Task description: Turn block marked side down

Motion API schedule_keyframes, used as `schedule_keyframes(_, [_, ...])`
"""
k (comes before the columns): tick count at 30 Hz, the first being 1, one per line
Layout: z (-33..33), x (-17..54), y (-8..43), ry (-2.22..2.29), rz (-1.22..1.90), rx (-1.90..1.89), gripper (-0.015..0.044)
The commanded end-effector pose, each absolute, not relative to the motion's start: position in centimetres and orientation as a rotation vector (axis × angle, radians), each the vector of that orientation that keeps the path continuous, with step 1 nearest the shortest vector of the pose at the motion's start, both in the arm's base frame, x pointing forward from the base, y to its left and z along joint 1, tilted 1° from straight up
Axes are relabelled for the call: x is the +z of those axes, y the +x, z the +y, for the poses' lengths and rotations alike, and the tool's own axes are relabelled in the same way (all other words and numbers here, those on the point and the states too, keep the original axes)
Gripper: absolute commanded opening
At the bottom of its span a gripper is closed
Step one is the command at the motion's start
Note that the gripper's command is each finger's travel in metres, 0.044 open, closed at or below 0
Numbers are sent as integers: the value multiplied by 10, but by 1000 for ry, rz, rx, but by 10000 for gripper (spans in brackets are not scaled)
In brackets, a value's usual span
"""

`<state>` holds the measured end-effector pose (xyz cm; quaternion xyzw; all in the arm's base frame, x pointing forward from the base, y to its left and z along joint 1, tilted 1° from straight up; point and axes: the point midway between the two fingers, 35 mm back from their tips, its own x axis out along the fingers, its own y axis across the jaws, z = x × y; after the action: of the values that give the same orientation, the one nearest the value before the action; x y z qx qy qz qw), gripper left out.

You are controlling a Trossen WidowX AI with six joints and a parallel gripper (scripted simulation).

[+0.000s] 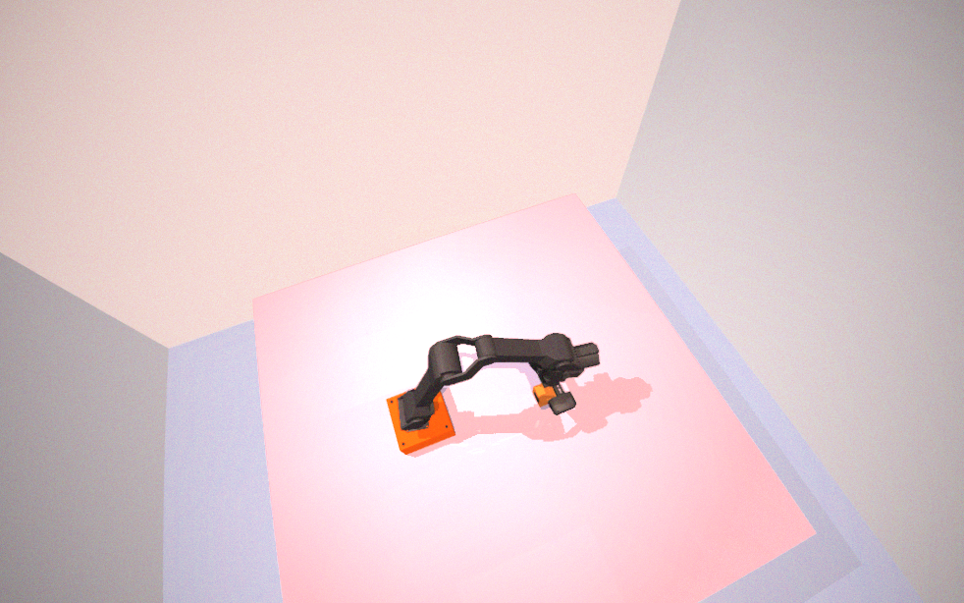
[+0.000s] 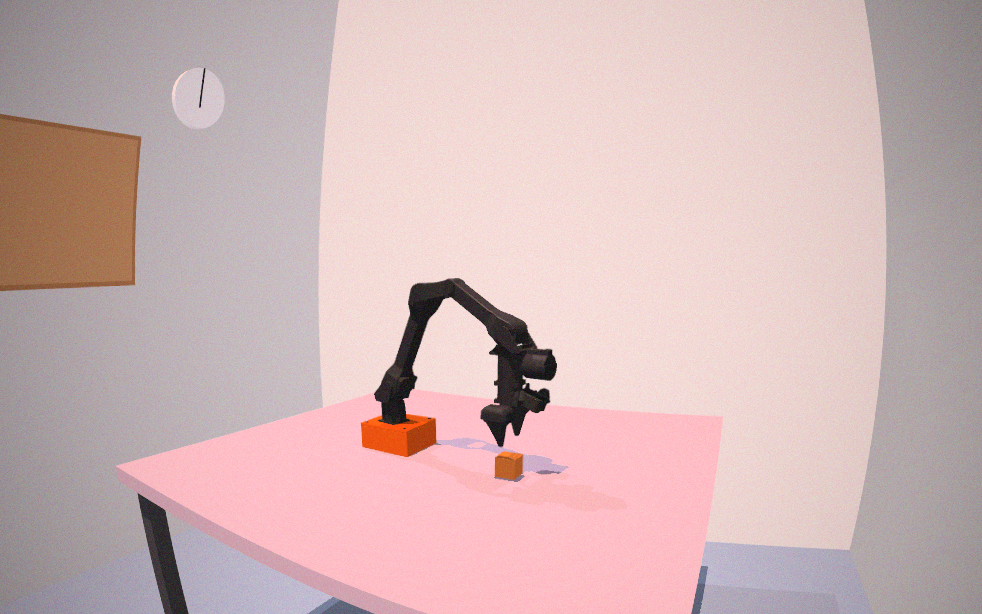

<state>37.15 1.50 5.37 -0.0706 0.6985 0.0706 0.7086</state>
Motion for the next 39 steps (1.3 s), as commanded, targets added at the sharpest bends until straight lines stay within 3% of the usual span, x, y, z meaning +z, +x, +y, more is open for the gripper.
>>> schedule_keyframes(1, [15, 46, 372, -157, 1551, 151, 440])
schedule_keyframes(34, [14, -5, 373, -157, 1551, 151, 440])
schedule_keyframes(39, [14, -5, 373, -157, 1551, 151, 309])
